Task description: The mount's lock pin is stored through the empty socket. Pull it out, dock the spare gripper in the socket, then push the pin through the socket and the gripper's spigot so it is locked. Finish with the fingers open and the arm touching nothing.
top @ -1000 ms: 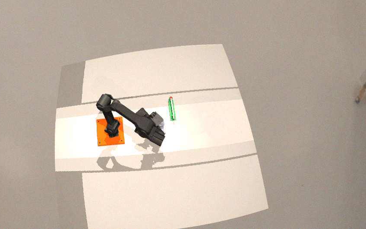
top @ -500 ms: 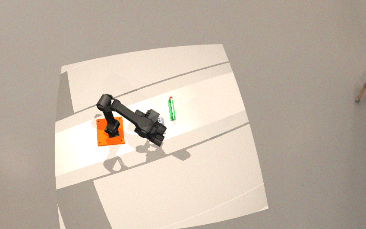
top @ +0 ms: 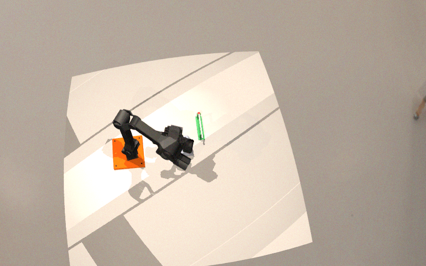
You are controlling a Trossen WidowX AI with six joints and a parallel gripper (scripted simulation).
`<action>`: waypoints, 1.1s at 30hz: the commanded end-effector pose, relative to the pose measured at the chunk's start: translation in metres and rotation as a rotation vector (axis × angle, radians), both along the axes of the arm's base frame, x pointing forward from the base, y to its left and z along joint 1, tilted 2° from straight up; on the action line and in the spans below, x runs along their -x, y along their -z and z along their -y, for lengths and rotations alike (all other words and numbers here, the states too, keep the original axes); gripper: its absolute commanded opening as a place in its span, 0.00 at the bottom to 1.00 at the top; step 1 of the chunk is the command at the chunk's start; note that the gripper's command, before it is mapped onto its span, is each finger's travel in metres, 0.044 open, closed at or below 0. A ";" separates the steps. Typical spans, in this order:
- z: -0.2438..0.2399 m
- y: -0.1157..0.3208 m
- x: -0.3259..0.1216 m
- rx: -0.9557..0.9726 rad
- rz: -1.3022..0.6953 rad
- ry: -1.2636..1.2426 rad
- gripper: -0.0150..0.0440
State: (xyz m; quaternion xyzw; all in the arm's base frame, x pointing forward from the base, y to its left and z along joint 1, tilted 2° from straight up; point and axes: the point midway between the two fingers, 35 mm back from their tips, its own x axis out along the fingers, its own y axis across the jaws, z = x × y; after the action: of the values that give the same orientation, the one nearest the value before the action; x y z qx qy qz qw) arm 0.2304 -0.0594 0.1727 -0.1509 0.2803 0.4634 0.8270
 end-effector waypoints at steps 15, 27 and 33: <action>-0.008 -0.012 -0.001 0.090 0.305 -0.228 0.25; -0.011 -0.017 -0.001 0.152 0.489 -0.351 0.25; -0.011 -0.016 -0.002 0.150 0.485 -0.359 0.25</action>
State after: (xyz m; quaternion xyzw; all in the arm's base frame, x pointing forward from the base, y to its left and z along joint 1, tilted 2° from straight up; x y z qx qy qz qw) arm 0.2301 -0.0481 0.1872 -0.3617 0.0839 0.5303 0.7622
